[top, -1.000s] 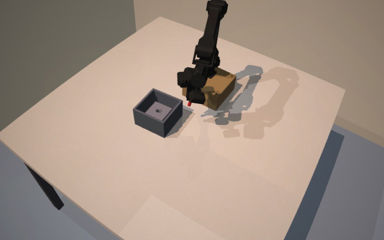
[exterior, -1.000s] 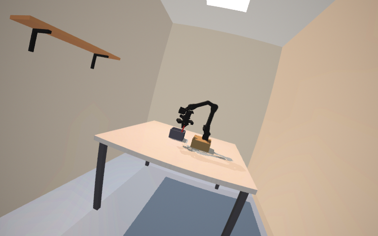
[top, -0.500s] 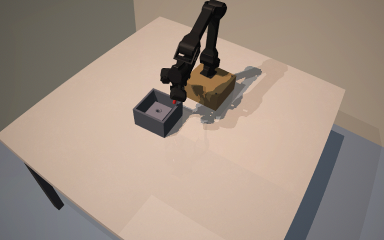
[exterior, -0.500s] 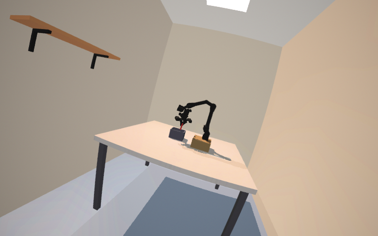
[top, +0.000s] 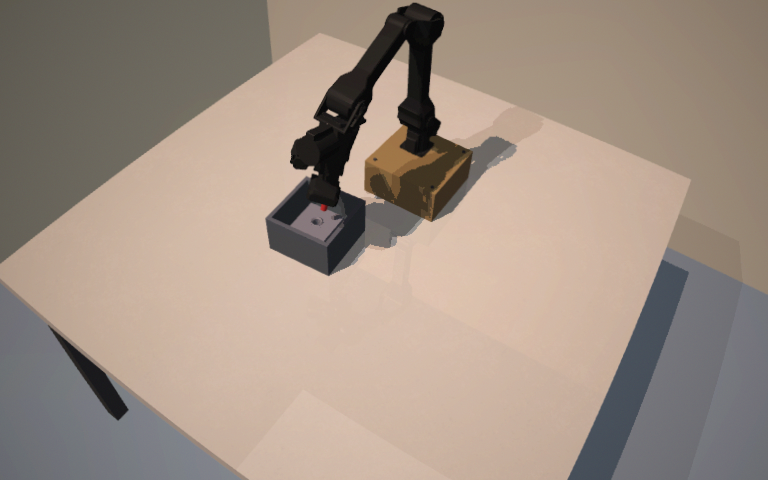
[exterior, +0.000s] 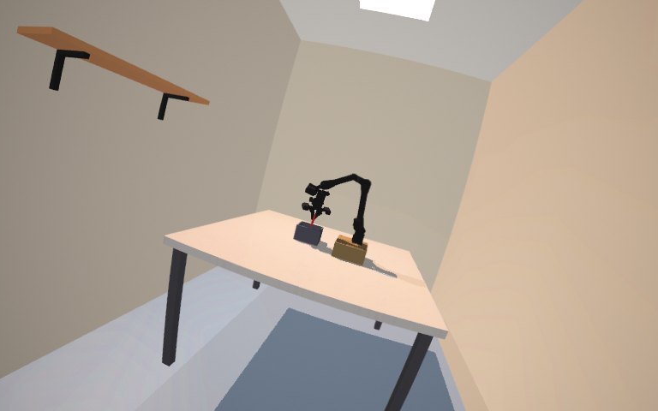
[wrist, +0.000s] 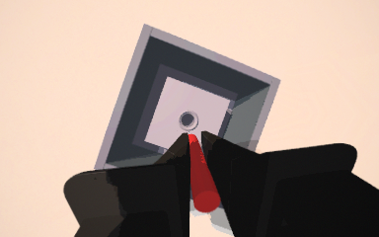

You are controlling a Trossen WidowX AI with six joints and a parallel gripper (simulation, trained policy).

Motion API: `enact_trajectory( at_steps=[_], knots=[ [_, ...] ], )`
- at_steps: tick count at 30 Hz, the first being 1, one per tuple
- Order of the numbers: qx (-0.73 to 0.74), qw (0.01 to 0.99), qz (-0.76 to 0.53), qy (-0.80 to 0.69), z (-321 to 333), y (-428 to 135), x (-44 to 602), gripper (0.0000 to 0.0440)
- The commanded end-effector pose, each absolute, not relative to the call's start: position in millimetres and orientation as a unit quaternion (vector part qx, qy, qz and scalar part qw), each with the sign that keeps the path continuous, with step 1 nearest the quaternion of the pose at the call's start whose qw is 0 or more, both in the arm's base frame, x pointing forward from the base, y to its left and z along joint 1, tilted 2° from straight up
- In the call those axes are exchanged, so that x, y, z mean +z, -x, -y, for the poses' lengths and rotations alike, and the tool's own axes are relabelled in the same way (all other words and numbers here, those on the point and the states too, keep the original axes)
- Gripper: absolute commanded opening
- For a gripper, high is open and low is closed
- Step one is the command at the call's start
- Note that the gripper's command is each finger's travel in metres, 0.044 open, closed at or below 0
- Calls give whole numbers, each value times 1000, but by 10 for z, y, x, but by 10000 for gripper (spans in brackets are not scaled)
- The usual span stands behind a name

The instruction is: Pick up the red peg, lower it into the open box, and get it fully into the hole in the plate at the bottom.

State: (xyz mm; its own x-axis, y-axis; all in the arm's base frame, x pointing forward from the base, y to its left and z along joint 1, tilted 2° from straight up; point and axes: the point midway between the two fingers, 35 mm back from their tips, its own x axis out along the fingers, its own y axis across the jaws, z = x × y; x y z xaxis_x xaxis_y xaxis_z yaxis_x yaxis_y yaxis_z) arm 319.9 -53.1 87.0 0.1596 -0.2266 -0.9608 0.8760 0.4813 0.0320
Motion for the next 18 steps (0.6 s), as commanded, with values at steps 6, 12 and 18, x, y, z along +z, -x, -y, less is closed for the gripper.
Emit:
enact_trajectory(
  at_steps=[6,12,18],
  knots=[
    [-401,677,-523,-328,667,-3303,652,5],
    [-401,667,-540,-321,728,-3321,417,103],
    [-400,663,-551,-311,794,-3386,313,145]
  ],
)
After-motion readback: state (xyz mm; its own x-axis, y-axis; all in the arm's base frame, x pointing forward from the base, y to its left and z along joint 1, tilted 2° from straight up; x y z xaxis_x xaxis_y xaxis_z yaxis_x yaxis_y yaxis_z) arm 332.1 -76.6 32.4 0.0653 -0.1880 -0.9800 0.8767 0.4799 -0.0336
